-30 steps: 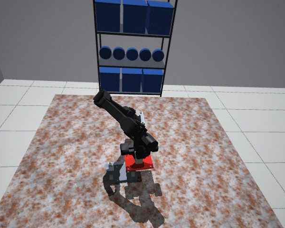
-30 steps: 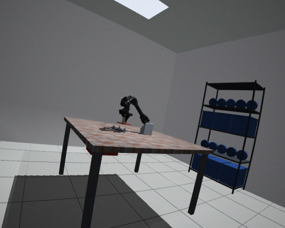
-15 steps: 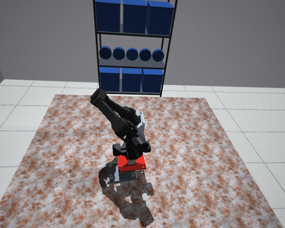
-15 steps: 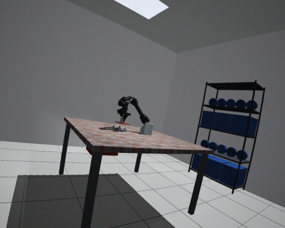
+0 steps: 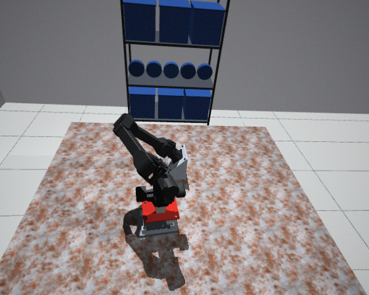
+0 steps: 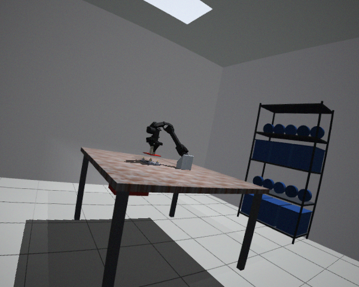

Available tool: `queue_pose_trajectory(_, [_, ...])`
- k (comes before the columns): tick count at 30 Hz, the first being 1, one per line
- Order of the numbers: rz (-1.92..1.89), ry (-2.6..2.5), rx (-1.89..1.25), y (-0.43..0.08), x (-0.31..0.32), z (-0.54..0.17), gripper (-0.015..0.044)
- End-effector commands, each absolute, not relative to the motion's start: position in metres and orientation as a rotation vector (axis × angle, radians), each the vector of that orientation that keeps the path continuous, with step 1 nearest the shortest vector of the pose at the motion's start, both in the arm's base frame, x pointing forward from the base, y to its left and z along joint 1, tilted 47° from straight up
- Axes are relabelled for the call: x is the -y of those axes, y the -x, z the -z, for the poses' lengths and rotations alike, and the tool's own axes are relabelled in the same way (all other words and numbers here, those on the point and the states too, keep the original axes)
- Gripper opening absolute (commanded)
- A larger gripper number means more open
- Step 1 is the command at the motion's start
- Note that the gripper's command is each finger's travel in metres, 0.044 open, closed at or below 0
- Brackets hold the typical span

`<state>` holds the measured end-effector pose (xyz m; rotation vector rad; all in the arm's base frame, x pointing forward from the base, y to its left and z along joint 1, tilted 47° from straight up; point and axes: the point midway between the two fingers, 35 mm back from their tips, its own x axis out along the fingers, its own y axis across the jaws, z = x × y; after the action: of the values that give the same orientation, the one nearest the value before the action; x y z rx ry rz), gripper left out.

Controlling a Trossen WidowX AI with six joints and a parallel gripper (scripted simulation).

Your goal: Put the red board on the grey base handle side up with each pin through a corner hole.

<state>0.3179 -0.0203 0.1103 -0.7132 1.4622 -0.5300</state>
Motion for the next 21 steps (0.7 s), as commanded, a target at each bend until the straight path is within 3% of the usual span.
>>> queue_pose_trajectory(1, [0.533, 0.727, -1.464, -0.3161, 0.0279, -0.1175, 0.0])
queue_pose_trajectory(21, [0.53, 0.72, -1.464, -0.3166, 0.0305, -0.1137, 0.0])
